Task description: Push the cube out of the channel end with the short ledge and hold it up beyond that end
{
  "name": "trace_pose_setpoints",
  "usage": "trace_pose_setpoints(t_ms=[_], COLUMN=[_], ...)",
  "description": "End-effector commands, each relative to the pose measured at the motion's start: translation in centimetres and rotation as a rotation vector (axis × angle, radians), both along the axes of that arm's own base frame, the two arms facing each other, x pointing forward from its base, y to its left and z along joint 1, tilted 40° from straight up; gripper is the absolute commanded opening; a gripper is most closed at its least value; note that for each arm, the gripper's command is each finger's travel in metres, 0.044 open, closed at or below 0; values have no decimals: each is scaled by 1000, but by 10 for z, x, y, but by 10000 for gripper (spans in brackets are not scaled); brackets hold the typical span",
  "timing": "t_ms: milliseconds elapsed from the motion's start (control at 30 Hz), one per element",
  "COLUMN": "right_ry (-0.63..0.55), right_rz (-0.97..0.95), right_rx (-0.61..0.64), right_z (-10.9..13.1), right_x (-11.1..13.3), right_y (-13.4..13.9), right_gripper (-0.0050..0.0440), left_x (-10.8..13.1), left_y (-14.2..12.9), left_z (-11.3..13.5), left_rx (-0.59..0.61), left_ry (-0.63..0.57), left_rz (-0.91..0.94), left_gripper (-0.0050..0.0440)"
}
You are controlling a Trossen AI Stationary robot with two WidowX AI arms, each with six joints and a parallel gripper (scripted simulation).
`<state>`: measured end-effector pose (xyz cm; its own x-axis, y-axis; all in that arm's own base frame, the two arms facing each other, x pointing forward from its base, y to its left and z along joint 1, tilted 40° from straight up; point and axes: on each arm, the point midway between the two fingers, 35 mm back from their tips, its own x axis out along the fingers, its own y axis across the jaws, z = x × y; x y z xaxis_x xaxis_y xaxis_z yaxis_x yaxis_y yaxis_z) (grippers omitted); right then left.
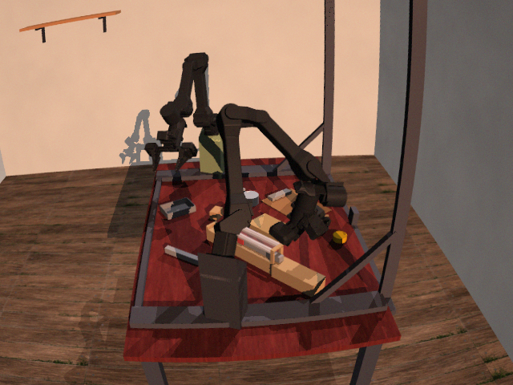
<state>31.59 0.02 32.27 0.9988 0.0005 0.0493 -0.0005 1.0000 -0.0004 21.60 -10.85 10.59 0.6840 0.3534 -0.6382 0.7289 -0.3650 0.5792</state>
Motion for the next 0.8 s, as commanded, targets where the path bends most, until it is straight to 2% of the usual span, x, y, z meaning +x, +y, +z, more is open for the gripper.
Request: trace_pose_setpoints(t_ms=[0, 400, 467, 767], right_ry=[-30, -30, -30, -30], right_rz=[-1, -1, -1, -1], right_rx=[1, 1, 1, 1], right_z=[11, 11, 11, 11], right_x=[-4, -4, -4, -4], right_y=[0, 0, 0, 0], right_gripper=[400, 400, 400, 400], left_x=[1, 26, 26, 28], left_y=[-1, 72, 72, 108], left_z=[3, 3, 3, 3], left_rx=[-10, -11, -11, -11], left_ry=[-12, -11, -11, -8], left_rz=[3, 316, 316, 461], left_gripper=[150, 150, 150, 150])
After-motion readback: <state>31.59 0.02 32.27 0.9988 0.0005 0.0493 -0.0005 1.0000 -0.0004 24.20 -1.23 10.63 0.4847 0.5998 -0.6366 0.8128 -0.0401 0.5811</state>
